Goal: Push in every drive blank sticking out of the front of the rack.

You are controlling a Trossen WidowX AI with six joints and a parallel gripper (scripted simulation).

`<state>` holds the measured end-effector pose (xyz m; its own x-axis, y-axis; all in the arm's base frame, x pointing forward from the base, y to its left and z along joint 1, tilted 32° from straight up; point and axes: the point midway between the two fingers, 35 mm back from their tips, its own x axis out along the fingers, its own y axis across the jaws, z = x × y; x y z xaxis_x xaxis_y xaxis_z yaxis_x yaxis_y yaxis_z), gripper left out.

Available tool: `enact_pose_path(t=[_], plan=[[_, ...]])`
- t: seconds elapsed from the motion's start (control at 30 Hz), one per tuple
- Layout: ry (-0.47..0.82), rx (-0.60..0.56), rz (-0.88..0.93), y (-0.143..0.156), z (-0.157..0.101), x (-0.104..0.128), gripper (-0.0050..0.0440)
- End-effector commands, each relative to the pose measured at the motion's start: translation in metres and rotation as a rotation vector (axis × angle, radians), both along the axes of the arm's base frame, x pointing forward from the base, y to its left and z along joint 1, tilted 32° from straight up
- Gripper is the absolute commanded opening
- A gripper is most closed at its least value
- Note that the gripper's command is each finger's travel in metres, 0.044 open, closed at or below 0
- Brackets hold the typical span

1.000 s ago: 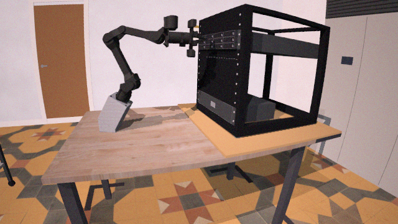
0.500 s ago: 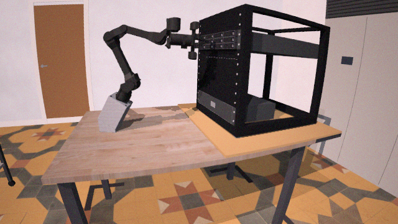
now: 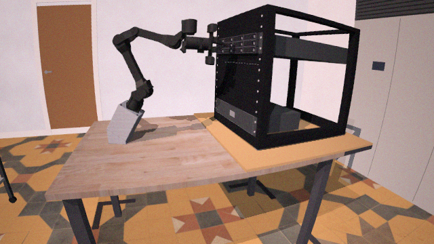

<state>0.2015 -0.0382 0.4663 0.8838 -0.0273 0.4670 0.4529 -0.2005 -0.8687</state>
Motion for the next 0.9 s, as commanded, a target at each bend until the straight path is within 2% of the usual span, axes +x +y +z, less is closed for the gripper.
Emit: enact_pose_path(t=[0.0, 0.57, 0.87], plan=[[-0.028, -0.016, -0.003, 0.0031, 0.0119, -0.0062, -0.0050], [-0.021, 0.011, 0.011, 0.0027, 0.0068, -0.0059, -0.0050], [-0.024, 0.068, 0.042, 0.0025, 0.0066, -0.0066, -0.0050]])
